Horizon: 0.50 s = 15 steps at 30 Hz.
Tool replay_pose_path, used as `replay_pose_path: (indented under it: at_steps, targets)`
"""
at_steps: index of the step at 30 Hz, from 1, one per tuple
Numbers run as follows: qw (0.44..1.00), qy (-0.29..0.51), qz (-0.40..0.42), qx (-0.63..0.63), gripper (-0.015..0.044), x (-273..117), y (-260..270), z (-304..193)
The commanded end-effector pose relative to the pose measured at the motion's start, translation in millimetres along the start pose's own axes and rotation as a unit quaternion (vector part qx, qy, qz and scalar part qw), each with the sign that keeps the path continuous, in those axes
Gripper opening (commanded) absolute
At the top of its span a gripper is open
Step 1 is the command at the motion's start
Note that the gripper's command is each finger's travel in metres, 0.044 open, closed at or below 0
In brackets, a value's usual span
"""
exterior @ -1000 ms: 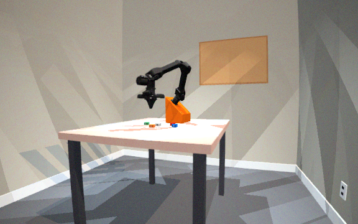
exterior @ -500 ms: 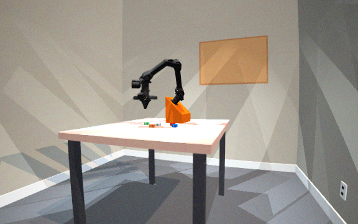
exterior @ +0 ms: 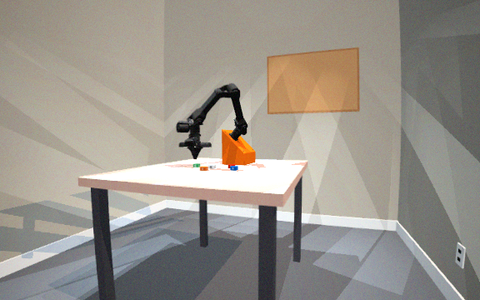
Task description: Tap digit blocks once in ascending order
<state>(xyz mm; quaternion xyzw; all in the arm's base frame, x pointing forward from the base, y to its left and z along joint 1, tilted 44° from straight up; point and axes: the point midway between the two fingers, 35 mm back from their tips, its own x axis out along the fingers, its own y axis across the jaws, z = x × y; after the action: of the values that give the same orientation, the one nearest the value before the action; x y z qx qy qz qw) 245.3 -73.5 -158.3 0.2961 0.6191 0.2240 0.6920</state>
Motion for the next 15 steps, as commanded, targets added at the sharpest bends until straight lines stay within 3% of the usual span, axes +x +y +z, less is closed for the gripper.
replay_pose_path:
  at_steps: [1, 15]
  targets:
    - [1.000, 0.000, 0.002, 0.003, 0.0020, 6.0, 1.0, 0.0]
    - [1.000, 0.000, 0.003, 0.003, 0.0020, 28.1, 1.6, -0.4]
